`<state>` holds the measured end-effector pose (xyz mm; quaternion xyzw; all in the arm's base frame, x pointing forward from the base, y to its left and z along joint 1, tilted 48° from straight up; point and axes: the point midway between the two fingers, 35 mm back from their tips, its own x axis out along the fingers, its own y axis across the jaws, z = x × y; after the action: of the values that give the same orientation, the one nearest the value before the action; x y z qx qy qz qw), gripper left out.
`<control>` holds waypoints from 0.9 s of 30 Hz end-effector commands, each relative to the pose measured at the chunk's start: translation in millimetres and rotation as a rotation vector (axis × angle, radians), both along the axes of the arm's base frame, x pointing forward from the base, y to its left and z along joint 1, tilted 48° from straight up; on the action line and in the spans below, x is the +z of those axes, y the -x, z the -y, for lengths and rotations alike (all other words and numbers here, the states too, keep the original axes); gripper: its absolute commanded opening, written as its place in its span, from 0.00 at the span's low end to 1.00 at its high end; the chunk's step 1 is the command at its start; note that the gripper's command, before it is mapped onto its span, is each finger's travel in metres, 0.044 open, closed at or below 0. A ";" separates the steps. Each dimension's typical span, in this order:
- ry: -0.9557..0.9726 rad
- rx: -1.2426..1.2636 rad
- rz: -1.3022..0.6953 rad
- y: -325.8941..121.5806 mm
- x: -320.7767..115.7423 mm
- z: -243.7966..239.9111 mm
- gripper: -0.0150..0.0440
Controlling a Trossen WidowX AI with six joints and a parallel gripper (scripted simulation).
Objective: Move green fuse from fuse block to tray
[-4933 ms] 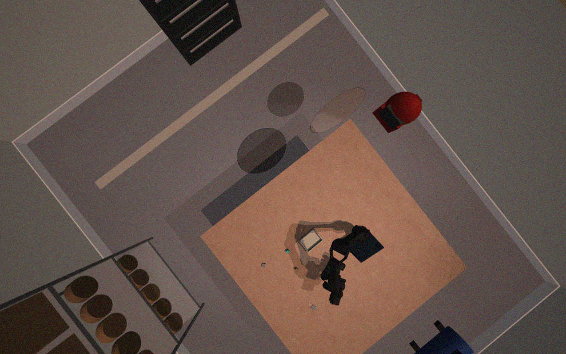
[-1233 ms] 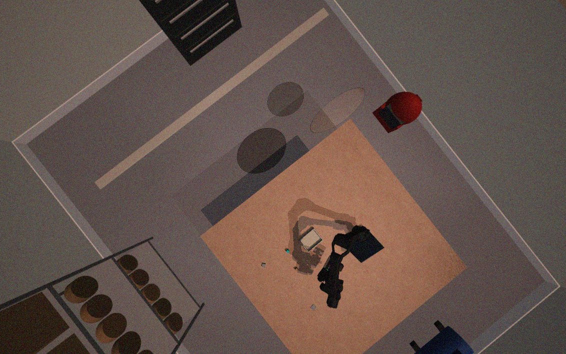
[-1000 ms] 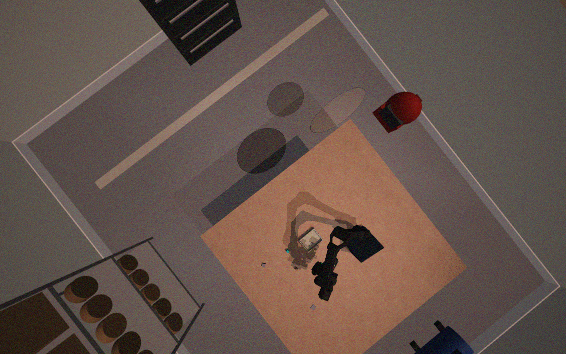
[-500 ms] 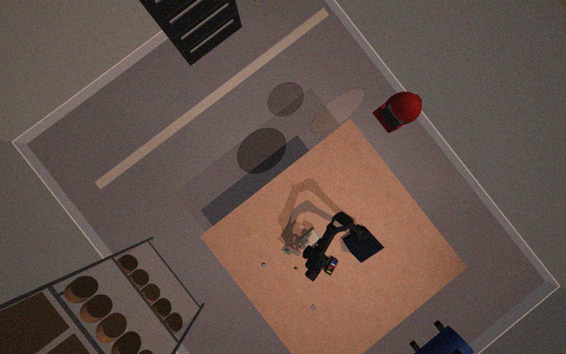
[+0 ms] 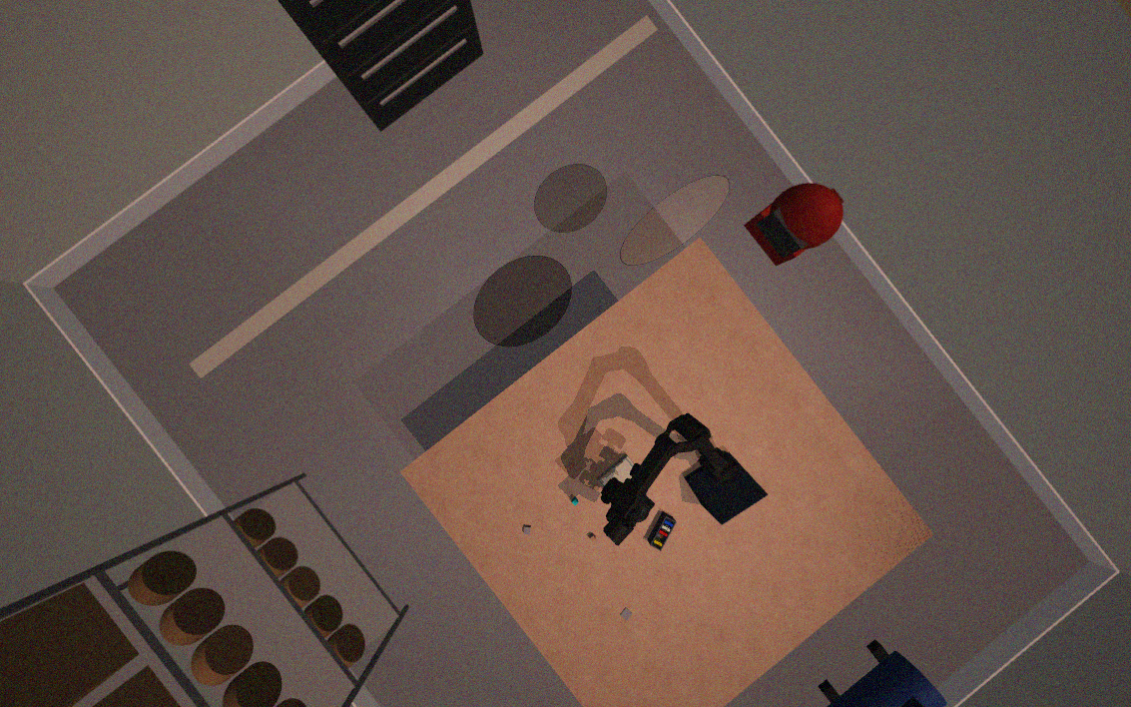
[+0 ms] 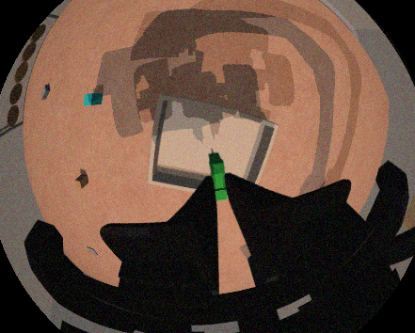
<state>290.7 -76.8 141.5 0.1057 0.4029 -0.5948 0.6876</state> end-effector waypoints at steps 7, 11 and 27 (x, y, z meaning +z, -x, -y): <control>0.004 0.004 -0.003 0.9 -9.9 11.8 0.25; 0.005 0.004 -0.003 1.2 -14.1 16.6 0.25; 0.001 -0.001 0.000 1.4 -18.6 21.4 0.65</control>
<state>289.4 -98.2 122.7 0.1052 0.4023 -0.5948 0.6879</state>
